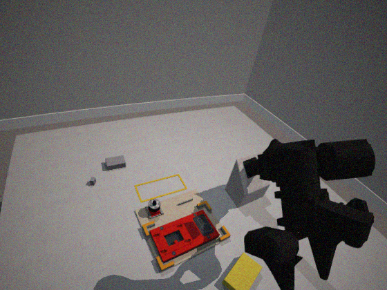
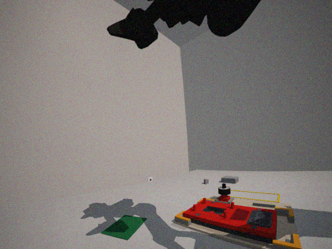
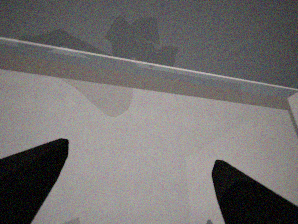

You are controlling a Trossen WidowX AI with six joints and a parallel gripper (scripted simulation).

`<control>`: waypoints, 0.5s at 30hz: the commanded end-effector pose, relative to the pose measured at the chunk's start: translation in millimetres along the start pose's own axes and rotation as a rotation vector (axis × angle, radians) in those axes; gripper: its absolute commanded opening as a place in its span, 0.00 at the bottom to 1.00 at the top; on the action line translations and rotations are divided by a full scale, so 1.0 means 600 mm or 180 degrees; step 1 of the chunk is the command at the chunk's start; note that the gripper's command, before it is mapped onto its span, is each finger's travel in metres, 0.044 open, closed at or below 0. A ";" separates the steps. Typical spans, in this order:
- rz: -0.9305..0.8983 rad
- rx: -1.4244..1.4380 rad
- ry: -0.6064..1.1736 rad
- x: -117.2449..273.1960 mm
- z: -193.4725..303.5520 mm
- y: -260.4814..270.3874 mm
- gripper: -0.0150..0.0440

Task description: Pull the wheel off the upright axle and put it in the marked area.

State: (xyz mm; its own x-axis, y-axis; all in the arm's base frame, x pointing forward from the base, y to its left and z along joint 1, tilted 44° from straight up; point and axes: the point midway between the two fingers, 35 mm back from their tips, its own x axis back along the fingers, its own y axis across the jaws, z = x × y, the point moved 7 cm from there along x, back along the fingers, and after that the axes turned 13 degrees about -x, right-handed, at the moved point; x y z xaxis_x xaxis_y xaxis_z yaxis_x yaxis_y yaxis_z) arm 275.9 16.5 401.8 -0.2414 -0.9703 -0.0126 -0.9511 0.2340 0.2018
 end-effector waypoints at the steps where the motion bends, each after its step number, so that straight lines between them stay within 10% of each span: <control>1: 0.0007 -0.0020 -0.0011 0.000 0.000 -0.003 0.89; 15: 0.0898 -0.1350 -0.0469 0.035 0.093 -0.232 0.76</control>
State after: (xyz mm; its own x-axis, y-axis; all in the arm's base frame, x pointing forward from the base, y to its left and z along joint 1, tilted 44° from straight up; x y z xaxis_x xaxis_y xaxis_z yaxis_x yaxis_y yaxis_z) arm 355.6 -14.1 357.7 -0.4189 -0.9049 -0.0757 -0.8147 0.3377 0.4714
